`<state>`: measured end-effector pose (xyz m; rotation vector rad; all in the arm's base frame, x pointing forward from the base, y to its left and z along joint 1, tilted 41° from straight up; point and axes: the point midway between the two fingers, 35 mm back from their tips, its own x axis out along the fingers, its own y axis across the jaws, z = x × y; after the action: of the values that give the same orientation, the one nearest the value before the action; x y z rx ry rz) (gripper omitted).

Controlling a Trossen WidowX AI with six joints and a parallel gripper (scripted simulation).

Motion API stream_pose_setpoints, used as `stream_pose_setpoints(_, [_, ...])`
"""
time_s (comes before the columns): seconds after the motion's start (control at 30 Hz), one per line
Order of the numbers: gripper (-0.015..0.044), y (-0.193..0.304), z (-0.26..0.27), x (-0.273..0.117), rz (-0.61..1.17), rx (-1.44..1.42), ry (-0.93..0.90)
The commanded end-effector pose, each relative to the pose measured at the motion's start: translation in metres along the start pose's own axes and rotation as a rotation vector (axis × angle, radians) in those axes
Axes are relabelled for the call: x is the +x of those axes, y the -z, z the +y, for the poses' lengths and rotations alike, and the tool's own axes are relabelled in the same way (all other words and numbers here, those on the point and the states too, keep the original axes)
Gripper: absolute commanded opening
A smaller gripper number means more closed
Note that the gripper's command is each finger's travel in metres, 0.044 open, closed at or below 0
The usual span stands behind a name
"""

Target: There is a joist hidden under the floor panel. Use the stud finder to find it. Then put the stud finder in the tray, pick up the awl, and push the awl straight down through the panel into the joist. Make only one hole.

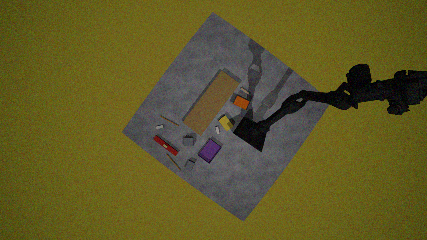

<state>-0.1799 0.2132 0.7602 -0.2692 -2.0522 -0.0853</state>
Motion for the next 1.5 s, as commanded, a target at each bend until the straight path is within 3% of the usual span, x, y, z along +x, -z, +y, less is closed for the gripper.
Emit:
stream_pose_setpoints(0.0, [0.0426,0.0,0.002,-0.001,-0.002,0.003,-0.007])
stream_pose_setpoints(0.4, [0.044,0.002,0.151,-0.073,-0.019,0.164,-0.535])
stream_pose_setpoints(0.83, [0.044,0.063,0.272,-0.236,0.28,0.275,-1.134])
stream_pose_setpoints(1.13, [0.044,0.125,0.293,-0.381,0.669,0.28,-1.472])
stream_pose_setpoints(1.47, [0.044,0.184,0.246,-0.536,1.214,0.211,-1.689])
